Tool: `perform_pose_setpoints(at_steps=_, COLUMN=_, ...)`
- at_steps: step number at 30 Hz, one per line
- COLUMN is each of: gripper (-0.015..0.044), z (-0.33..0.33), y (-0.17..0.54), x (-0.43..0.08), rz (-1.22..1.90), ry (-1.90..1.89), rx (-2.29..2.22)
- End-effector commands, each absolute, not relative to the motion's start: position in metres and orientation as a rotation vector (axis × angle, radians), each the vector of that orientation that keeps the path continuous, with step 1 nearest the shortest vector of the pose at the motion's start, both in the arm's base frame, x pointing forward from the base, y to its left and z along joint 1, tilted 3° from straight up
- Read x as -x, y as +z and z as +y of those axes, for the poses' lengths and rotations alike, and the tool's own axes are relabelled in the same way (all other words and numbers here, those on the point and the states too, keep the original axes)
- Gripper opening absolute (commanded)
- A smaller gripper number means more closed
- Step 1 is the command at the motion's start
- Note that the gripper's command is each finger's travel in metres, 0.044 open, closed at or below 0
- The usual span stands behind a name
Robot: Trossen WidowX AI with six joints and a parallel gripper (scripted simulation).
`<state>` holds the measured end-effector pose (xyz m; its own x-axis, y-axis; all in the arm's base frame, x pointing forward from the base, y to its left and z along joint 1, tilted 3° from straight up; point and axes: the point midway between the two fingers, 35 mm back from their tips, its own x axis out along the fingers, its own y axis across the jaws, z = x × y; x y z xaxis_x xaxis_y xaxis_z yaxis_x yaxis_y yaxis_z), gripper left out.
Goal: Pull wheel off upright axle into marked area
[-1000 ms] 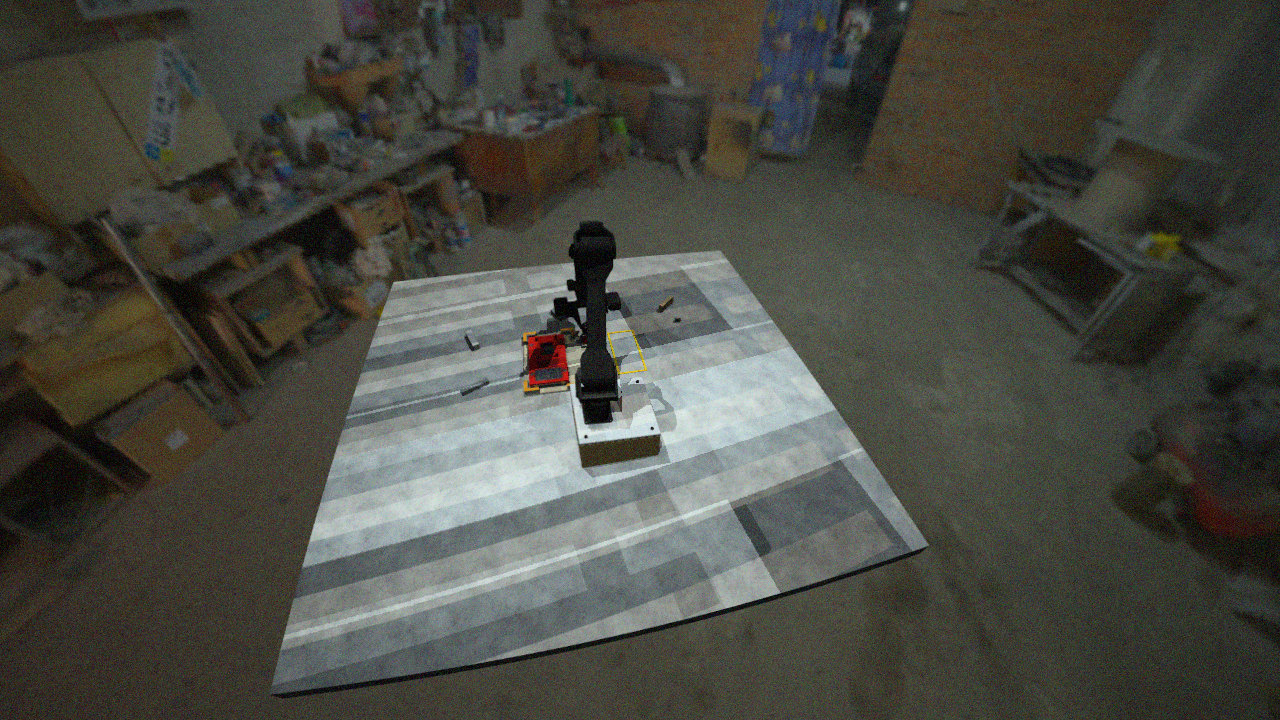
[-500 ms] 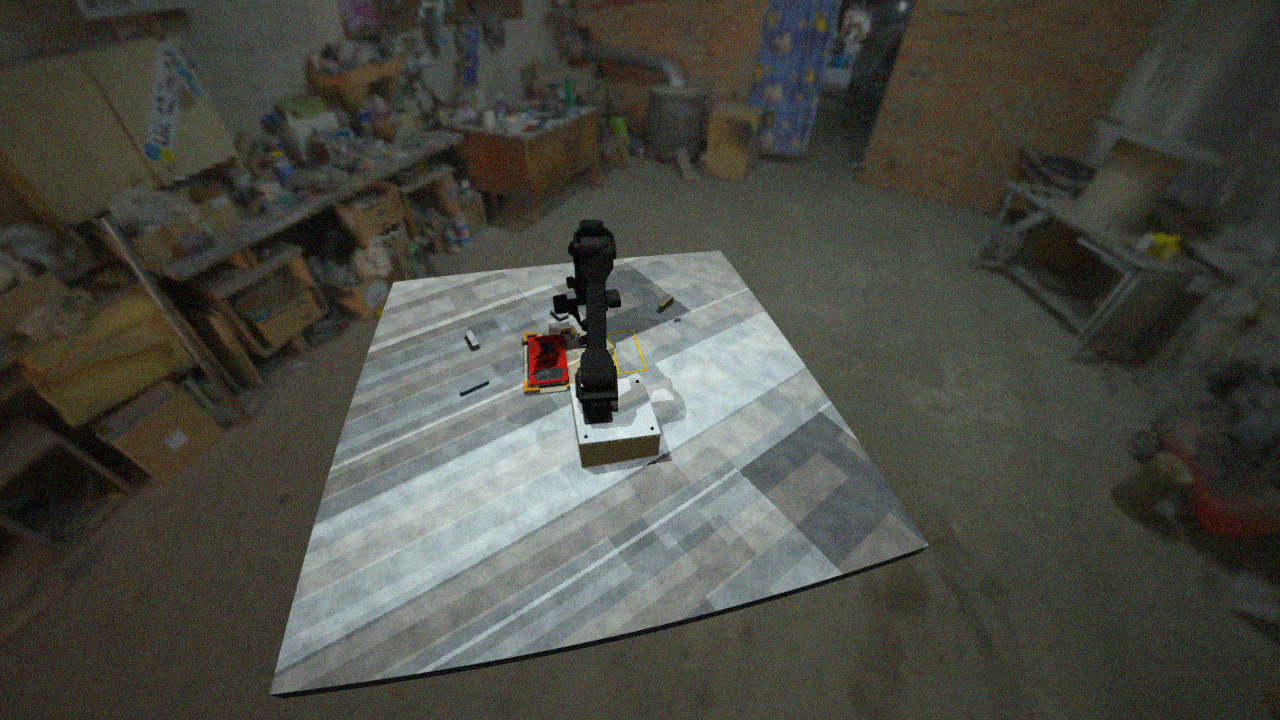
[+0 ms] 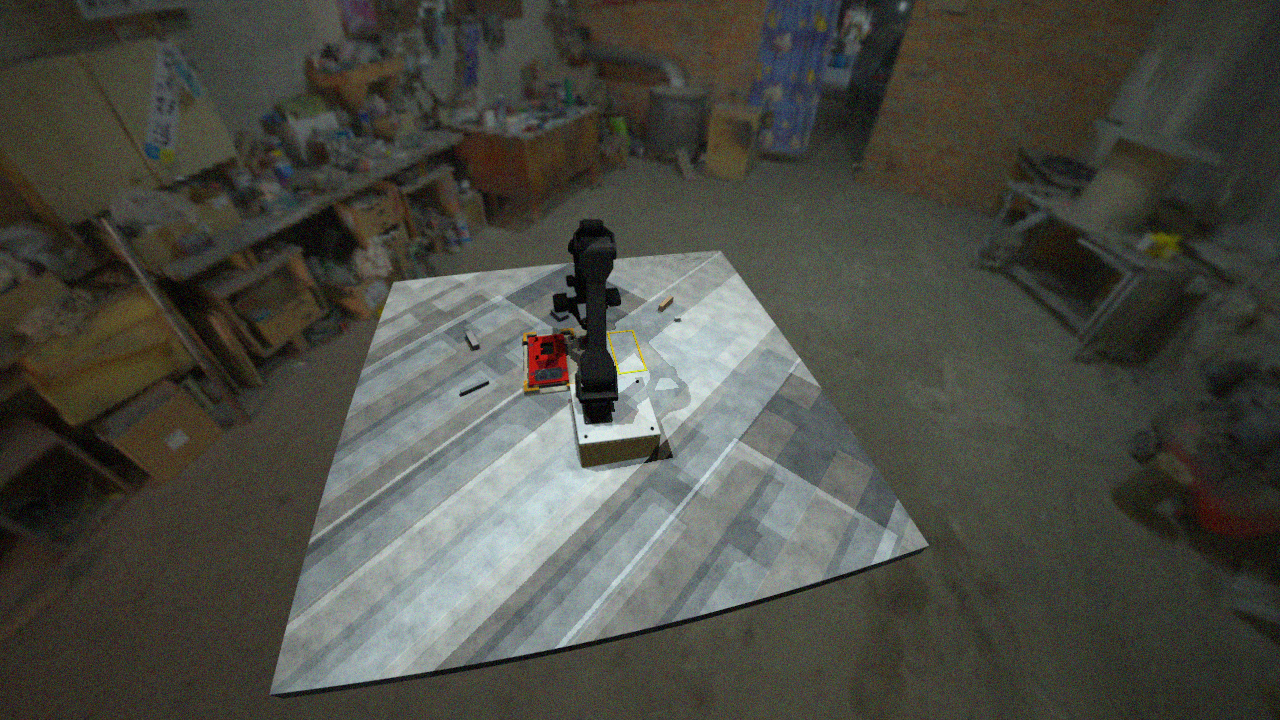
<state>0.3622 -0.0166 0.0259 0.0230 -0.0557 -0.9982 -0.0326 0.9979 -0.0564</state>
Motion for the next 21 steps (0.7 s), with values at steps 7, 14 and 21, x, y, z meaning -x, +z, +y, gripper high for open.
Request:
perform_pose_setpoints(at_steps=7, gripper=0.0, z=-0.014, y=0.06, x=-0.361, rz=1.548, ry=-0.023, rx=0.069)
perform_pose_setpoints(at_steps=14, gripper=0.0, z=-0.031, y=0.054, x=-0.356, rz=1.546, ry=-0.019, rx=0.071)
perform_pose_setpoints(at_steps=21, gripper=0.0, z=-0.063, y=0.058, x=-0.343, rz=1.548, ry=-0.022, rx=0.072)
